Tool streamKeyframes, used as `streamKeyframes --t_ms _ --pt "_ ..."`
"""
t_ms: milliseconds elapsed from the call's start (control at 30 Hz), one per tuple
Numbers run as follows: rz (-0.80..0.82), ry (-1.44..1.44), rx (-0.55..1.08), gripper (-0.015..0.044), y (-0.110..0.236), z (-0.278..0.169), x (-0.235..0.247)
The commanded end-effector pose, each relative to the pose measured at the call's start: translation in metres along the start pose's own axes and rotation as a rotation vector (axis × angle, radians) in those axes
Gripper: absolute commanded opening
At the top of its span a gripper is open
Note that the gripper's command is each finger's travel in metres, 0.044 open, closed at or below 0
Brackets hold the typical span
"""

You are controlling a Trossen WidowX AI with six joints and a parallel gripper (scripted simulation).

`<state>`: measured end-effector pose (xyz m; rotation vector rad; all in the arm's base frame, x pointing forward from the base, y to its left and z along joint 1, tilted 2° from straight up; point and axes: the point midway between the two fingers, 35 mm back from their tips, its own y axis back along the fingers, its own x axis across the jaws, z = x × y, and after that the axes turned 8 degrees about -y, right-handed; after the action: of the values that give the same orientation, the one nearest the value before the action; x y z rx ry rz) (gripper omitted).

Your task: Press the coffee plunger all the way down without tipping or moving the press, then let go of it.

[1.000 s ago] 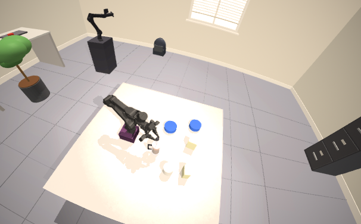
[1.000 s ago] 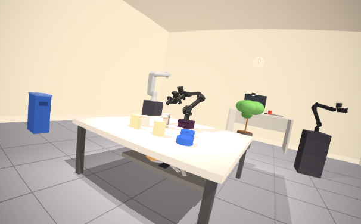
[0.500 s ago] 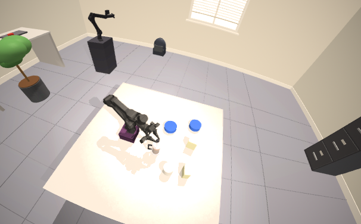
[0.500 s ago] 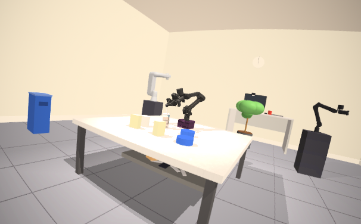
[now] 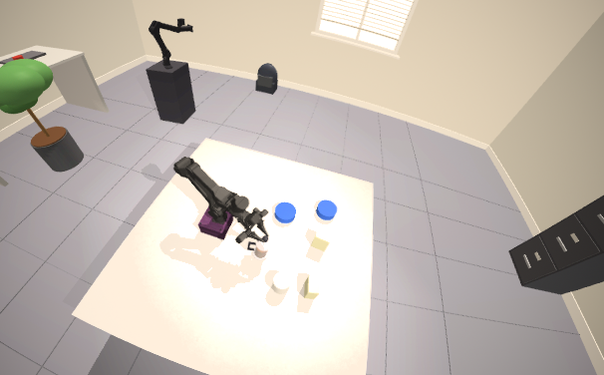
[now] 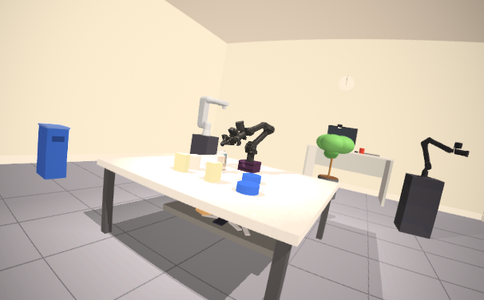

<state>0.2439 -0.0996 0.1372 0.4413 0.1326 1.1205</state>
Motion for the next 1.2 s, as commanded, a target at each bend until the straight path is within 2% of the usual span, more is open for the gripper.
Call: streamKeyframes --t_ms 0,1167 --pt "-0.008 0.010 0.071 0.0119 -0.0094 -0.0241 -0.0035" --pt "-0.008 0.010 0.070 0.0119 -0.0193 -0.0162 -0.0027"
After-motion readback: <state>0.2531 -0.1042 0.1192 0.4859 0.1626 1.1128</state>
